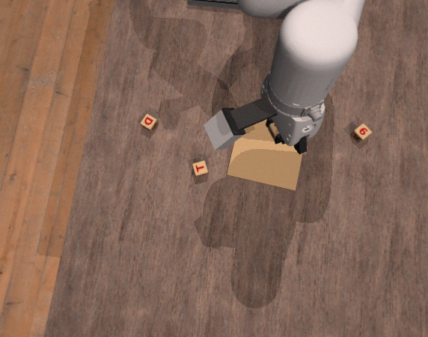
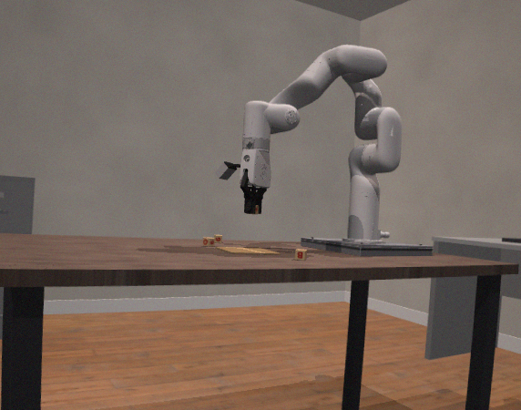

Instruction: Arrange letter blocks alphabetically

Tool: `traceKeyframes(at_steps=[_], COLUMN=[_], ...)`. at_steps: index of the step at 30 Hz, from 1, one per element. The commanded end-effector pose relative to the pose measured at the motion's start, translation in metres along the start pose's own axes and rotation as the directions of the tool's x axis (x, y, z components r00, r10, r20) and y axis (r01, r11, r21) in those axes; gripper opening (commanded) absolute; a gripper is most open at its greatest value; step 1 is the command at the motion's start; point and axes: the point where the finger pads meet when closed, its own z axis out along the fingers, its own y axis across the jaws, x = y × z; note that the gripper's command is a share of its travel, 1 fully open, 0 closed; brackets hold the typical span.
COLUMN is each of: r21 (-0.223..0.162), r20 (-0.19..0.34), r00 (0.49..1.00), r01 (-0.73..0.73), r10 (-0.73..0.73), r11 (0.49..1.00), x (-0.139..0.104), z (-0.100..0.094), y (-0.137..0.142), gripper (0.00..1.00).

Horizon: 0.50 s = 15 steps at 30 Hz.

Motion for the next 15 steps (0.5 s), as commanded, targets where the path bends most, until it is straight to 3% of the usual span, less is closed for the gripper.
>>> traceKeyframes(at_steps=[1,11,15], r21=[0.003,0.004,0.004], r20=[-0.001,-0.001,0.0], r00=[0.99,0.948,0.901], r01=[-0.139,-0.319,-0.435], r10=[0.139,0.319,0.435], r11=[0.99,0.948,0.901], x=[0.0024,0.005,0.0067], z=[-0.0013,-0.0015,-0.0016], y=[-0.0017,-0.0025,-0.003], gripper=[0.21,0.21,0.21])
